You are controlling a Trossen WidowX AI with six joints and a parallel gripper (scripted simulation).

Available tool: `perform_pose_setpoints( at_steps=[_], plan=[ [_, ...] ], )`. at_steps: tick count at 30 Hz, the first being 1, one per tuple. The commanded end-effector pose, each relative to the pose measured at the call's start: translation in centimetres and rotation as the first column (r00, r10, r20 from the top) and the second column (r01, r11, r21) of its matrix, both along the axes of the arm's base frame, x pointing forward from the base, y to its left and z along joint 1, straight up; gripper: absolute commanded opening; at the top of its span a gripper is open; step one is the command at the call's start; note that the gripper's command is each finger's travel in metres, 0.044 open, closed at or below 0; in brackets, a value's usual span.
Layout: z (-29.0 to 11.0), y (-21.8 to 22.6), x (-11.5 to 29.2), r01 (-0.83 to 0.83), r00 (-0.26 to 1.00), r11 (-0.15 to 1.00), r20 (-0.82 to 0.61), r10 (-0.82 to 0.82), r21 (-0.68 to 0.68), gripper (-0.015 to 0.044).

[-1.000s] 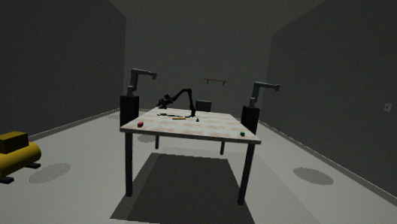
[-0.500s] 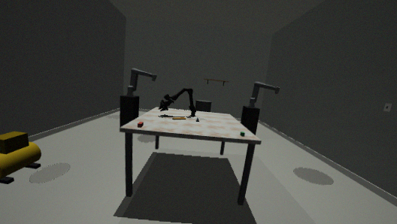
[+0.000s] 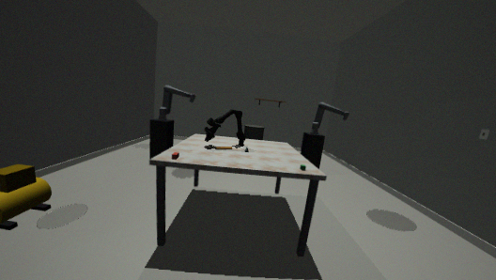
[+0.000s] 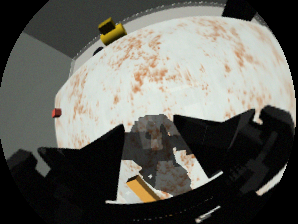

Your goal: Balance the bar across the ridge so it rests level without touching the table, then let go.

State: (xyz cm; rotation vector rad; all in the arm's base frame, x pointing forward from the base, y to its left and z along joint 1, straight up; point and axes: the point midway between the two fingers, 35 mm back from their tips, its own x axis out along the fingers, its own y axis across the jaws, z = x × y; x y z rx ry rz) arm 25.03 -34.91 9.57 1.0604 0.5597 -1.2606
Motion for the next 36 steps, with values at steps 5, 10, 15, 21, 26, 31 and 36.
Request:
perform_pose_setpoints(
  at_steps=[5, 10, 15, 21, 26, 31, 36],
  plan=[
    [0.2, 5.1, 2.7, -0.147, 0.985, 0.982, -0.073, 0.156, 0.116, 0.0315],
    [0.4, 8.4, 3.8, -0.225, 0.961, 0.955, -0.117, 0.25, 0.191, 0.0315],
    [0.7, 11.8, 4.4, -0.294, 0.926, 0.918, -0.159, 0.343, 0.267, 0.0315],
    [1.3, 15.8, 4.7, -0.363, 0.869, 0.861, -0.204, 0.451, 0.356, 0.0315],
    [2.0, 19.1, 4.4, -0.408, 0.81, 0.806, -0.237, 0.536, 0.428, 0.0315],
    [2.4, 20.6, 4.2, -0.426, 0.777, 0.777, -0.252, 0.577, 0.463, 0.0315],
    [1.3, 20.6, 4.3, -0.426, 0.777, 0.777, -0.252, 0.577, 0.463, 0.0315]
  ],
)
